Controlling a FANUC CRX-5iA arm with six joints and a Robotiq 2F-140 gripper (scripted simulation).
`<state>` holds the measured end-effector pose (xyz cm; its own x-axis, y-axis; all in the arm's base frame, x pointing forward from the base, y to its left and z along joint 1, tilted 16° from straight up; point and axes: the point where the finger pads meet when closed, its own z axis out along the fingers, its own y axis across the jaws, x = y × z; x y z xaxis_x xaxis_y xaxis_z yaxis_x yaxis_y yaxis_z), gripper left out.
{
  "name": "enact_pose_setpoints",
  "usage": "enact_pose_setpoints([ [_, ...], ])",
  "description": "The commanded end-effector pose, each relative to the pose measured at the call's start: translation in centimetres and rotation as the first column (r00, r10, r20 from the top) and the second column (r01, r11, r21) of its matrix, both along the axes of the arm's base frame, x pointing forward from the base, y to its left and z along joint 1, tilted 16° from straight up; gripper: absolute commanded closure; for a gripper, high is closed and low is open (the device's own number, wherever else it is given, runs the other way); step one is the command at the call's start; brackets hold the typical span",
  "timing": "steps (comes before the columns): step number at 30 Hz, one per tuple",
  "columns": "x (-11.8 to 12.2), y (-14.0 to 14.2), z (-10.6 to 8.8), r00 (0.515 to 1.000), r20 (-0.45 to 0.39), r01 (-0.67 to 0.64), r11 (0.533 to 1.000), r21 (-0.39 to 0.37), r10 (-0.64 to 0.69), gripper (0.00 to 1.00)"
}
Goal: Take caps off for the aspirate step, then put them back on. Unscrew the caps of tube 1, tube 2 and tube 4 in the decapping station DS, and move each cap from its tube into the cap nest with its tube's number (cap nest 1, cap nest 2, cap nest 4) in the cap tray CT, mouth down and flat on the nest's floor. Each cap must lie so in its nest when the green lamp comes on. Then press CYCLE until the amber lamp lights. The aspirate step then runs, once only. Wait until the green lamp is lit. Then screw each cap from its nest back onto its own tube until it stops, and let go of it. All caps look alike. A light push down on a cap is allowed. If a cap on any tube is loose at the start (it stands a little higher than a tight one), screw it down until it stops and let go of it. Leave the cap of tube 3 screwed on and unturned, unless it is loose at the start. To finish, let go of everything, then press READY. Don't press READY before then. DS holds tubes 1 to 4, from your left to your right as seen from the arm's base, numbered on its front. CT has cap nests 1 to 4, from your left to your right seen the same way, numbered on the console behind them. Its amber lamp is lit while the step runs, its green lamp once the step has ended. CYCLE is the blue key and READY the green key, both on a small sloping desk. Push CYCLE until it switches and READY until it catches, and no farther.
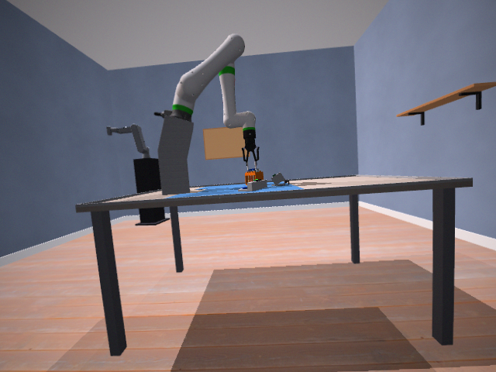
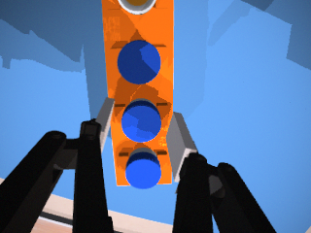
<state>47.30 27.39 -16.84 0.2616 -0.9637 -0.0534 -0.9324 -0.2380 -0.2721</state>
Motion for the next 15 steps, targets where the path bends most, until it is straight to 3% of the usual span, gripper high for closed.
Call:
enact_pose_setpoints([
  [1, 0.04, 0.0, 0.02, 0.974, 0.021, -0.225, 0.973, -0.054, 0.226, 0.65],
  [3, 0.04, 0.0, 0.02, 0.952, 0.026, -0.301, 0.95, -0.077, 0.304, 0.65],
  [5, 0.04, 0.0, 0.02, 0.896, 0.03, -0.438, 0.891, -0.12, 0.444, 0.65],
  [6, 0.04, 0.0, 0.02, 0.891, 0.03, -0.447, 0.886, -0.122, 0.453, 0.65],
  [7, 0.04, 0.0, 0.02, 0.852, 0.029, -0.514, 0.845, -0.145, 0.523, 0.65],
  [8, 0.04, 0.0, 0.02, 0.852, 0.029, -0.514, 0.845, -0.145, 0.523, 0.65],
  [9, 0.04, 0.0, 0.02, 0.807, 0.026, -0.579, 0.798, -0.168, 0.59, 0.65],
  [11, 0.04, 0.0, 0.02, 0.807, 0.026, -0.579, 0.798, -0.168, 0.59, 0.65],
  [13, 0.05, 0.0, 0.03, 0.726, 0.019, -0.67, 0.714, -0.203, 0.687, 0.65],
  [15, 0.05, 0.0, 0.03, 0.726, 0.019, -0.67, 0.714, -0.203, 0.687, 0.65],
])
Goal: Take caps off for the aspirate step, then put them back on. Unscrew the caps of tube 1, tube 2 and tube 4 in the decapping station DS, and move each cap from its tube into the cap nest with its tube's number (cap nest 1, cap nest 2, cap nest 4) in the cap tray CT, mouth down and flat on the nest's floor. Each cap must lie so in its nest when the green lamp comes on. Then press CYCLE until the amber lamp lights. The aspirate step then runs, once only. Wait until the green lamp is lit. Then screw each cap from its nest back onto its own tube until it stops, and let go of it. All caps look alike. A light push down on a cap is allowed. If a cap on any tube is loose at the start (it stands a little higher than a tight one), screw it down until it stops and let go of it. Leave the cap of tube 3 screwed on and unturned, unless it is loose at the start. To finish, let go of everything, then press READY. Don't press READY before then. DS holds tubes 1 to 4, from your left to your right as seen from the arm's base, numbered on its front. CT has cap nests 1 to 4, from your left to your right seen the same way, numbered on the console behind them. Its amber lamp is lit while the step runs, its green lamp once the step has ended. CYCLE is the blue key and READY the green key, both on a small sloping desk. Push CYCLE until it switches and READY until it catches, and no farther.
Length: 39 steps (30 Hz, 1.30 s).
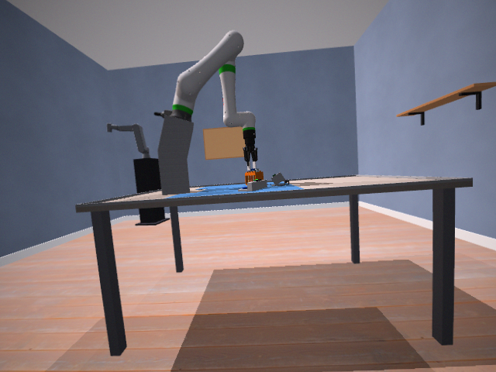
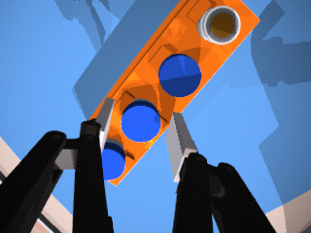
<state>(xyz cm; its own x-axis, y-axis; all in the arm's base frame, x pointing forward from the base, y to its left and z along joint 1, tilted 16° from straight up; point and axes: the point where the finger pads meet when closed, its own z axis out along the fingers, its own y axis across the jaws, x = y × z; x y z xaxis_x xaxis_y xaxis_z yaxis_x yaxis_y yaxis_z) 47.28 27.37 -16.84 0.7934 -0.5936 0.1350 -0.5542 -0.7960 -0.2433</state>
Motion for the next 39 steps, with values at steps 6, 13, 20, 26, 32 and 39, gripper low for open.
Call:
enact_pose_setpoints([
  [6, 0.06, 0.01, 0.03, 0.996, 0.006, -0.093, 0.996, -0.014, 0.093, 1.0],
  [13, 0.06, 0.01, 0.03, 0.996, 0.006, -0.093, 0.996, -0.014, 0.093, 1.0],
  [20, 0.07, 0.01, 0.02, 0.999, 0.001, -0.045, 0.999, -0.001, 0.045, 1.0],
  [26, 0.07, 0.02, -0.01, 0.97, -0.045, 0.242, 0.968, 0.068, -0.239, 1.0],
  [32, 0.08, 0.02, -0.02, 0.905, -0.085, 0.424, 0.9, 0.106, -0.416, 1.0],
  [39, 0.09, 0.03, -0.06, 0.713, -0.17, 0.701, 0.697, 0.15, -0.68, 1.0],
])
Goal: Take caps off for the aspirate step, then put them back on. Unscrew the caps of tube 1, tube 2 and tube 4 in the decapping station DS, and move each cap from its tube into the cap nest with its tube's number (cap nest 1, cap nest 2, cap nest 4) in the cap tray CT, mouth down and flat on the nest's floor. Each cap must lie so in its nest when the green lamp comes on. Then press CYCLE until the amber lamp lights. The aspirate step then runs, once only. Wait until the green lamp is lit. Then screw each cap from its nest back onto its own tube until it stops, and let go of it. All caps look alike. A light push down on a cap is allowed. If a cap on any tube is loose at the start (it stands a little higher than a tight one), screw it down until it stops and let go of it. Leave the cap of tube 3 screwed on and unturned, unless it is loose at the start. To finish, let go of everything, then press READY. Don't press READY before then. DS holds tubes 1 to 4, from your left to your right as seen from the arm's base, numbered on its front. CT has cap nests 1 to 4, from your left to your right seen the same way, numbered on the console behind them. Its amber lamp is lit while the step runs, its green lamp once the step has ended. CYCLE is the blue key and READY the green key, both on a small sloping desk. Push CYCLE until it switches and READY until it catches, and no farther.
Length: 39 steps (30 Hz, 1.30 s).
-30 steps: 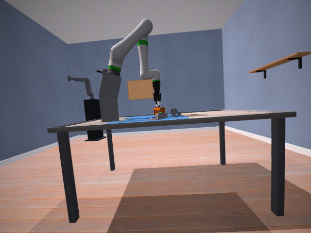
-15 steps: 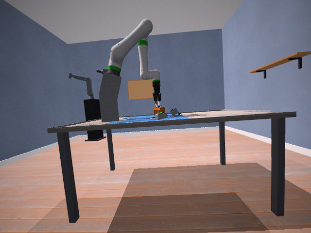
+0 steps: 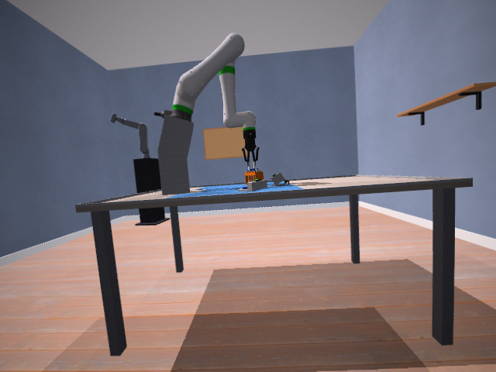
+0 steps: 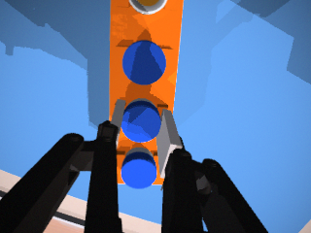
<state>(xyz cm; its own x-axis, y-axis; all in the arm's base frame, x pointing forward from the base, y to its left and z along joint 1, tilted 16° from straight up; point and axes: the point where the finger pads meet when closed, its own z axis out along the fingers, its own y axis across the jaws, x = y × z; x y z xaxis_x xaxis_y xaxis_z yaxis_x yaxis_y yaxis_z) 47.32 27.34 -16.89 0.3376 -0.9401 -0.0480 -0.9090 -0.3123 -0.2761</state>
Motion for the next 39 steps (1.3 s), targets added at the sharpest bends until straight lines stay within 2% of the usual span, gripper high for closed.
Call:
enact_pose_setpoints([
  [1, 0.04, 0.05, -0.02, 0.971, -0.036, 0.237, 0.97, 0.048, -0.235, 1.0],
  [3, 0.05, 0.06, -0.03, 0.945, -0.055, 0.327, 0.943, 0.067, -0.324, 1.0],
  [11, 0.05, 0.06, -0.03, 0.945, -0.055, 0.327, 0.943, 0.067, -0.324, 1.0],
  [12, 0.05, 0.06, -0.03, 0.945, -0.055, 0.327, 0.943, 0.067, -0.324, 0.65],
  [22, 0.05, 0.06, -0.03, 0.945, -0.055, 0.327, 0.943, 0.067, -0.324, 0.65],
  [23, 0.03, 0.05, 0.02, 0.968, -0.039, 0.25, 0.967, 0.051, -0.248, 0.65],
  [25, 0.03, 0.05, 0.02, 0.968, -0.039, 0.25, 0.967, 0.051, -0.248, 0.65],
  [27, 0.03, 0.05, 0.02, 0.996, -0.011, 0.092, 0.996, 0.014, -0.092, 0.65],
  [29, 0.03, 0.05, 0.02, 0.999, 0.009, -0.053, 0.998, -0.023, 0.053, 0.65],
  [30, 0.03, 0.05, 0.02, 0.998, 0.011, -0.068, 0.997, -0.027, 0.068, 0.65],
  [33, 0.03, 0.05, 0.02, 0.974, 0.026, -0.225, 0.972, -0.071, 0.227, 0.65],
  [34, 0.03, 0.05, 0.02, 0.974, 0.026, -0.225, 0.972, -0.071, 0.227, 0.65],
  [36, 0.03, 0.05, 0.02, 0.928, 0.034, -0.366, 0.924, -0.114, 0.371, 0.65],
  [37, 0.03, 0.05, 0.02, 0.924, 0.034, -0.375, 0.92, -0.116, 0.381, 0.65],
  [38, 0.03, 0.05, 0.02, 0.896, 0.035, -0.434, 0.891, -0.135, 0.442, 0.65],
  [39, 0.03, 0.05, 0.02, 0.896, 0.035, -0.434, 0.891, -0.135, 0.442, 0.65],
])
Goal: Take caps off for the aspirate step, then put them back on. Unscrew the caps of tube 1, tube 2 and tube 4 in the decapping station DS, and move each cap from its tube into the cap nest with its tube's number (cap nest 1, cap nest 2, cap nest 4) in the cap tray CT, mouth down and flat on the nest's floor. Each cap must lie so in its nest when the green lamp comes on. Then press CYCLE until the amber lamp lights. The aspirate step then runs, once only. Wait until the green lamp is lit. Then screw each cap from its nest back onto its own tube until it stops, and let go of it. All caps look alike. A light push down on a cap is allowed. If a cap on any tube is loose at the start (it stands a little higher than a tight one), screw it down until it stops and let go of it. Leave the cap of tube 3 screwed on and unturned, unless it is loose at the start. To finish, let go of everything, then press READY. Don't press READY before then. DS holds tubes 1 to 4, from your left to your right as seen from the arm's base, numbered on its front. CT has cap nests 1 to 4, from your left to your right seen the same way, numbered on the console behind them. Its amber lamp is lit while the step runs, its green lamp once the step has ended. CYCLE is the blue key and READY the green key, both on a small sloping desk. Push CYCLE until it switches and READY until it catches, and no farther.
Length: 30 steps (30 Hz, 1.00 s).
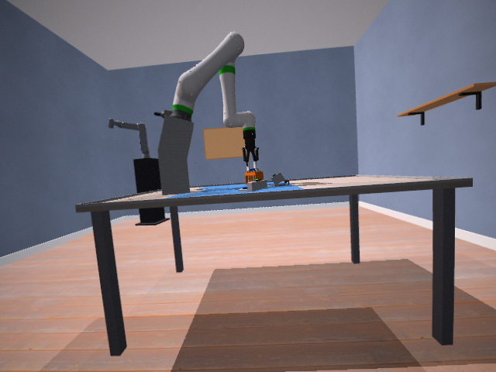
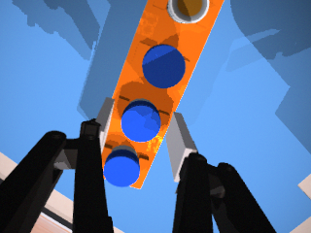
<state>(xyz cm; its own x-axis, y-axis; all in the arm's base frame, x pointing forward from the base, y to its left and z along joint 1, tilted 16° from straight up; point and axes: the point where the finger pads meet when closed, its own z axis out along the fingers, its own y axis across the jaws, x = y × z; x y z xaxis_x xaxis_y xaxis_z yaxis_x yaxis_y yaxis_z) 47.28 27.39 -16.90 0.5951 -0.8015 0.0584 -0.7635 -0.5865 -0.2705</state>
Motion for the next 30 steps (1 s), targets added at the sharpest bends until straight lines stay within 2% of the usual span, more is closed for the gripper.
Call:
enact_pose_setpoints([
  [1, 0.07, 0.0, 0.03, 0.987, 0.014, -0.161, 0.987, -0.031, 0.161, 0.65],
  [6, 0.07, 0.0, 0.03, 0.987, 0.014, -0.161, 0.987, -0.031, 0.161, 0.65],
  [7, 0.07, 0.0, 0.03, 0.987, 0.014, -0.161, 0.987, -0.031, 0.161, 1.0],
  [21, 0.07, 0.0, 0.03, 0.987, 0.014, -0.161, 0.987, -0.031, 0.161, 1.0],
  [25, 0.08, 0.0, 0.01, 1.0, -0.008, 0.031, 0.999, 0.02, -0.03, 1.0],
  [30, 0.08, 0.01, -0.02, 0.963, -0.049, 0.269, 0.96, 0.076, -0.265, 1.0],
])
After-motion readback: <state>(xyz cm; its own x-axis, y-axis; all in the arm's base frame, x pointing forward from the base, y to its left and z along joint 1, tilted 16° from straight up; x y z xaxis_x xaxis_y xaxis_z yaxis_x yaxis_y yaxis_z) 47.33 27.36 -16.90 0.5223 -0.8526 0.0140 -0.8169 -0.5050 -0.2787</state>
